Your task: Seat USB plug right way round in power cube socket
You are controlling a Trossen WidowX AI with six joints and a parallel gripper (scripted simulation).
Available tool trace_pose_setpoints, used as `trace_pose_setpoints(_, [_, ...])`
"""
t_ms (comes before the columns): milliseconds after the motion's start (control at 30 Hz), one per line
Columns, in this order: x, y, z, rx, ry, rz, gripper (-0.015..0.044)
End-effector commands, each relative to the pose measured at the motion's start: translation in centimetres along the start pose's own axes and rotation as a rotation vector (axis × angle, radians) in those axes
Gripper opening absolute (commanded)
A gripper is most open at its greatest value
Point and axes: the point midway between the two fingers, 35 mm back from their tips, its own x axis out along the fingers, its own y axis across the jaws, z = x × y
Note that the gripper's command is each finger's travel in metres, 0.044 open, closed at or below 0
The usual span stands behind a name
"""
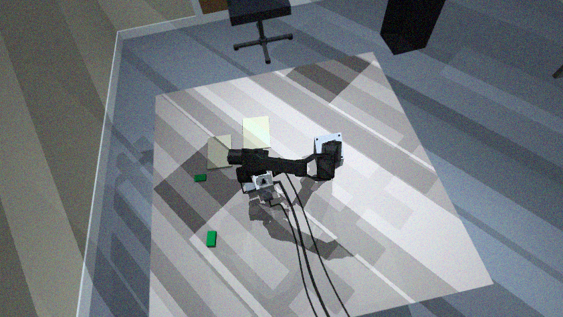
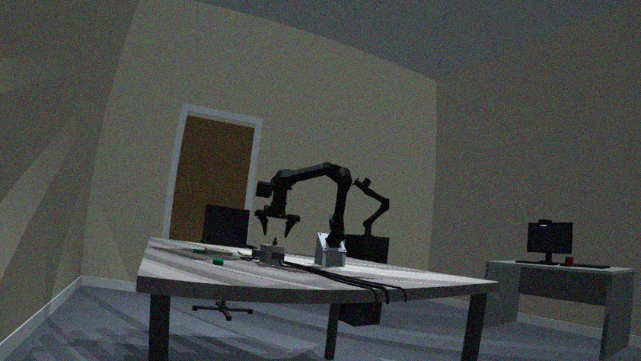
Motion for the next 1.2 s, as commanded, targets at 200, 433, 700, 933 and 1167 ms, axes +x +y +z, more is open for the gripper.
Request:
trace_pose_setpoints(200, [0.98,-0.24,-0.03,0.006,0.006,-0.007,0.0440])
trace_pose_setpoints(433, [0.79,-0.10,-0.03,0.000,0.001,-0.004,0.0387])
trace_pose_setpoints(700, [0.79,-0.10,-0.03,0.000,0.001,-0.004,0.0177])
trace_pose_setpoints(933, [0.79,-0.10,-0.03,0.000,0.001,-0.004,0.0013])
trace_pose_setpoints(1167, [0.79,-0.10,-0.03,0.000,0.001,-0.004,0.0000])
